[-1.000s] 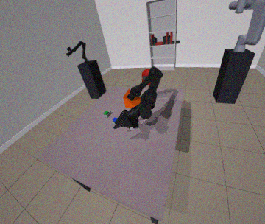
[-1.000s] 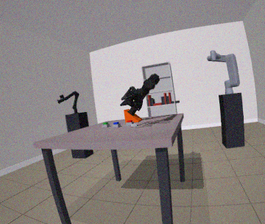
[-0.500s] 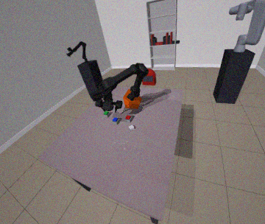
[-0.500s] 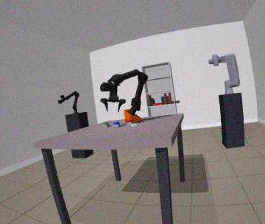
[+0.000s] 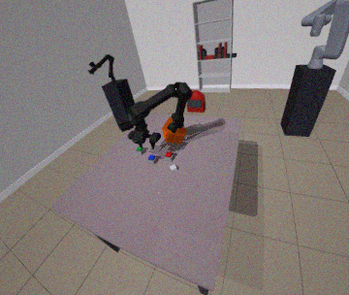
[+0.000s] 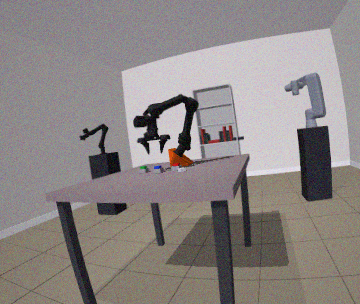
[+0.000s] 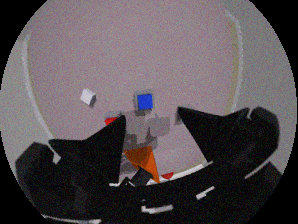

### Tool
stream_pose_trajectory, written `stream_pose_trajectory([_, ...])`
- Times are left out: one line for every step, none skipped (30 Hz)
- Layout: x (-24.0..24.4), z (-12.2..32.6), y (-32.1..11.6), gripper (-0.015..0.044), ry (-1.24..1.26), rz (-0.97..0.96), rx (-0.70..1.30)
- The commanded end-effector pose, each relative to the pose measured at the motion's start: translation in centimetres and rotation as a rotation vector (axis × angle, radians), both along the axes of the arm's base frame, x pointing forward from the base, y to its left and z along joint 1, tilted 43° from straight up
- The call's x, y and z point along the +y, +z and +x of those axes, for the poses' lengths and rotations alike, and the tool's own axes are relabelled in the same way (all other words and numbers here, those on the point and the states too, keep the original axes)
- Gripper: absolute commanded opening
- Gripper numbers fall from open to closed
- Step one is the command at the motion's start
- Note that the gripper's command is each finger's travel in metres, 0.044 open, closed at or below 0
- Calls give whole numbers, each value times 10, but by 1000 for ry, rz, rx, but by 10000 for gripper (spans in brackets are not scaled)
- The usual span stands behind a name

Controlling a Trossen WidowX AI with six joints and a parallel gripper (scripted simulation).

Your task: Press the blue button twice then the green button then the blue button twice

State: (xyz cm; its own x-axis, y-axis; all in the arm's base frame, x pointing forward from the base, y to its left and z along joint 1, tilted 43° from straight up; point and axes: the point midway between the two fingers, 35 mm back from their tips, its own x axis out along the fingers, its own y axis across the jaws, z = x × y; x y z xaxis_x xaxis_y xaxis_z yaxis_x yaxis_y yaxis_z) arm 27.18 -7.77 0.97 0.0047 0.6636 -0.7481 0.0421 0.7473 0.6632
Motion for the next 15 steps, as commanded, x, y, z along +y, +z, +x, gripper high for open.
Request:
stream_pose_trajectory([31,-4,-29,242,7,18,20])
stream_pose_trajectory([33,-4,-30,216,7,18,20])
stream_pose_trajectory([33,-4,-30,190,7,18,20])
stream_pose_trajectory([33,-4,-30,164,7,18,20])
stream_pose_trajectory([33,-4,-30,138,7,18,20])
stream_pose_trajectory([33,-4,-30,111,7,18,20])
stream_pose_trajectory([33,-4,-30,85,7,18,20])
stream_pose_trajectory([33,-4,-30,59,7,18,20])
stream_pose_trajectory([33,-4,-30,32,7,18,20])
stream_pose_trajectory([33,-4,-30,20,7,18,20])
stream_pose_trajectory([33,-4,-30,20,7,18,20])
stream_pose_trajectory([33,-4,-30,20,7,18,20])
stream_pose_trajectory([33,-4,-30,20,7,18,20])
stream_pose_trajectory([33,-4,-30,20,7,18,20])
stream_pose_trajectory([33,-4,-30,20,7,18,20])
